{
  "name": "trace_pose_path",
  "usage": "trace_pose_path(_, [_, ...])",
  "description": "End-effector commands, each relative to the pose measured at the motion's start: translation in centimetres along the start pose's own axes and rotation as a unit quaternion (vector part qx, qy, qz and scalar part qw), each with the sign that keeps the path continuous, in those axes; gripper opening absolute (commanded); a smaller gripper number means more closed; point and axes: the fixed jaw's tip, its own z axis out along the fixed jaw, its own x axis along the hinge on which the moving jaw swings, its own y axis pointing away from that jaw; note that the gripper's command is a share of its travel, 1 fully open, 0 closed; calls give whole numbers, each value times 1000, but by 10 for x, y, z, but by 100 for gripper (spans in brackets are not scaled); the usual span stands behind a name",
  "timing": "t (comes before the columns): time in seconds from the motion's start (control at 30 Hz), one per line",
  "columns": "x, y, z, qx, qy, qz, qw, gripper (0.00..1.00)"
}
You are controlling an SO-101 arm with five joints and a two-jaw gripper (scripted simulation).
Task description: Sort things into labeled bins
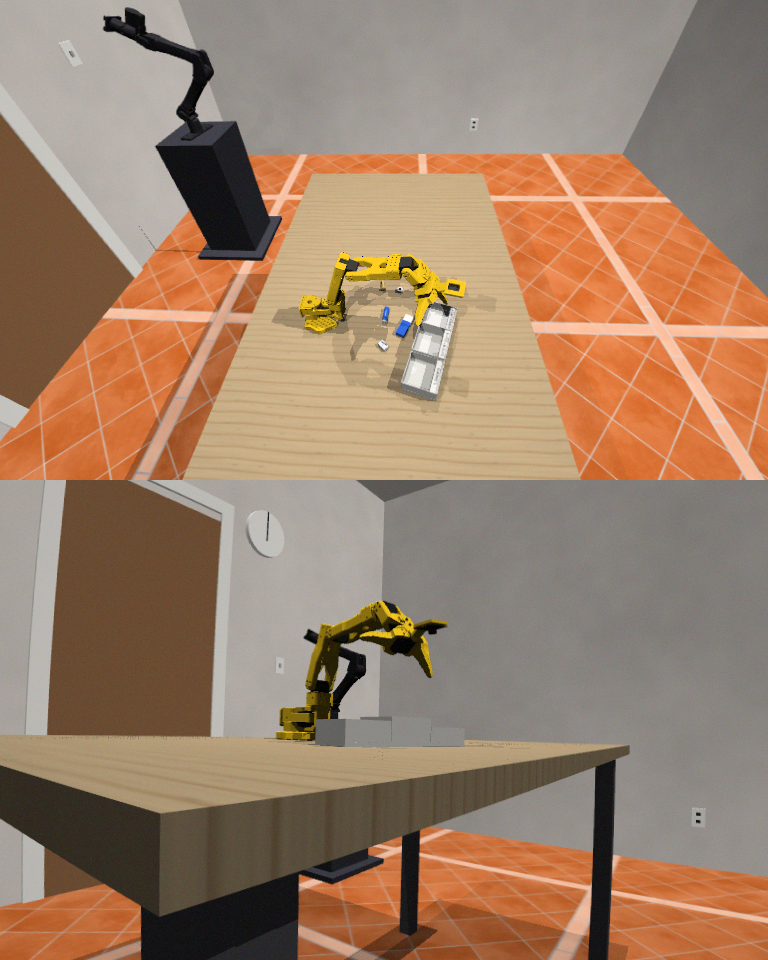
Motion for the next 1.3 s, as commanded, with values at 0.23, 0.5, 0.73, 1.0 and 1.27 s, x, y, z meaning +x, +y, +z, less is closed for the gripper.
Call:
trace_pose_path(0.23, [-9, 17, -7, -19, -17, 12, 1000, 100])
trace_pose_path(0.5, [-9, 17, -7, -19, -17, 12, 1000, 100])
trace_pose_path(0.73, [-9, 17, -7, -19, -17, 12, 1000, 100])
trace_pose_path(1.0, [-6, 17, -1, -16, -4, 12, 1000, 100])
trace_pose_path(1.27, [-6, 17, -1, -16, -4, 12, 1000, 100])
